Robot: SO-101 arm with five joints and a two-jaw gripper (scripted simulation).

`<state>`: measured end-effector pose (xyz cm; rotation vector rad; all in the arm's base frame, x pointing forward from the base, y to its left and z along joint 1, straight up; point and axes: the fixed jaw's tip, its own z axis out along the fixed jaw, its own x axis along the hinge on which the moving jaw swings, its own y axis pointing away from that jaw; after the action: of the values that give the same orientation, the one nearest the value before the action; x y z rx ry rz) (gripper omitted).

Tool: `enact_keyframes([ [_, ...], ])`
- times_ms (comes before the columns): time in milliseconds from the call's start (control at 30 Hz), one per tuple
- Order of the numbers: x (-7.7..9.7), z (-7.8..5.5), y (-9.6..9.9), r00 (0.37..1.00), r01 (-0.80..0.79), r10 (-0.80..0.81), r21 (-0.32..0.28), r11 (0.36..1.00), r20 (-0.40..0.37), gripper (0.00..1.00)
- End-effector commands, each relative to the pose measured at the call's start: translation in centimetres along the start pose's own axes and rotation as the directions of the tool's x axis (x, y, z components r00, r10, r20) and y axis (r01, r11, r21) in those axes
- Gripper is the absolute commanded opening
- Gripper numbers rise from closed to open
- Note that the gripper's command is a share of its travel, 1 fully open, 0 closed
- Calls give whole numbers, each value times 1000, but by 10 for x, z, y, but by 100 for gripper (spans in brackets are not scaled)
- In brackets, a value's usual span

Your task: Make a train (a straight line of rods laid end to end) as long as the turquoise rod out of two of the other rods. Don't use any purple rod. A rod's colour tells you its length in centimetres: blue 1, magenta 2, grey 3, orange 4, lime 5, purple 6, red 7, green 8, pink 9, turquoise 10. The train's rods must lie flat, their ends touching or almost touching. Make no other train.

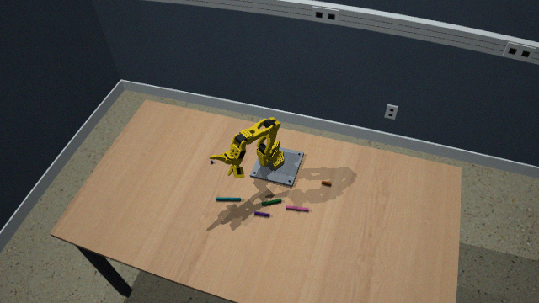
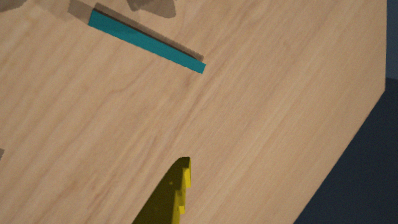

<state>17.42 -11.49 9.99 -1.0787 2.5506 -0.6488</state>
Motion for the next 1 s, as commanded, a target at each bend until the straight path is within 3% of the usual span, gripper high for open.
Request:
enact_keyframes([
  [0,0,-1,2,1000,7,-7,-6,1000,0,100],
  [400,2,-1,11,999,39,-39,-43,998,-5,100],
  [633,5,-5,4,1000,14,-15,-19,1000,-11,100],
  [800,22,-17,6,997,-44,43,-16,999,-57,100],
  [967,48,-38,14,981,-141,139,-7,990,-132,100],
])
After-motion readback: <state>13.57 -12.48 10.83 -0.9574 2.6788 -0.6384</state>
